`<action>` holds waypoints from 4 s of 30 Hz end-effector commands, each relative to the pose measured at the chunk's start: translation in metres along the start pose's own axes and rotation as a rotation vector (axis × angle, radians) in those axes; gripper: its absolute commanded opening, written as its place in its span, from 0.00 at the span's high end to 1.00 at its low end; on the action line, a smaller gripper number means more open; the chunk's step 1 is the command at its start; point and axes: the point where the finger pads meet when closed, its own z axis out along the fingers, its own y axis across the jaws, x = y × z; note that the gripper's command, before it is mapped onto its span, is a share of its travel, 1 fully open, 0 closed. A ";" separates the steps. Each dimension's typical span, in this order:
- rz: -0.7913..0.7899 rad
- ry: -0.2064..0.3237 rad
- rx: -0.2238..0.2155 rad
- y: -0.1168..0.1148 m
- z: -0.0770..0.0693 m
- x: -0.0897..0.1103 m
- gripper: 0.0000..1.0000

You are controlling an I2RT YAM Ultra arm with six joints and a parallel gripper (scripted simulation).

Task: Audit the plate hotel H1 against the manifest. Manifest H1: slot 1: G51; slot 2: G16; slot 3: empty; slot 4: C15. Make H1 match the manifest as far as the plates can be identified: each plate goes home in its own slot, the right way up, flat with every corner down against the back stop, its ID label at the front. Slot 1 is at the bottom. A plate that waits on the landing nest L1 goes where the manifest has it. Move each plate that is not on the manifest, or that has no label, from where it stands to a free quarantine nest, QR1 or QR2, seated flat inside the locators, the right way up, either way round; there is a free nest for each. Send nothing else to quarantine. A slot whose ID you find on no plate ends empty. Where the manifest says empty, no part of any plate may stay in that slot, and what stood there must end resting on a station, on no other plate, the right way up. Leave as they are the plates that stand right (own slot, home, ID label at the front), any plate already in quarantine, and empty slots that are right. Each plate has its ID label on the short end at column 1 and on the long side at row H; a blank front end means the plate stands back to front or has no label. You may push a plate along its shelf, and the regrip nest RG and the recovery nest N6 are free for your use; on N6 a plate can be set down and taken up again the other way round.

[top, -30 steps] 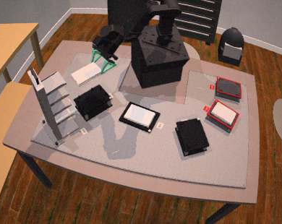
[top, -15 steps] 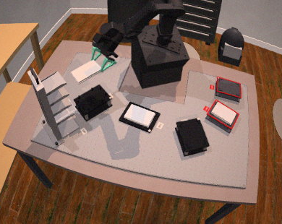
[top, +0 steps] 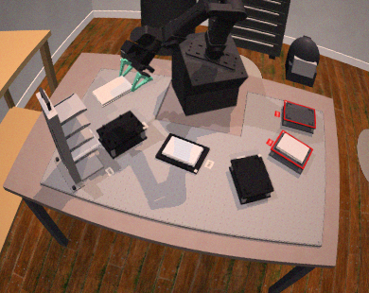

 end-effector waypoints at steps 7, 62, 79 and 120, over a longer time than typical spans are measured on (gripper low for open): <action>-0.018 -0.028 0.003 -0.001 -0.008 -0.017 0.14; -0.019 -0.028 0.004 -0.001 -0.045 -0.052 0.14; -0.019 -0.028 0.004 -0.001 -0.044 -0.051 0.14; -0.019 -0.028 0.003 -0.001 -0.033 -0.061 0.14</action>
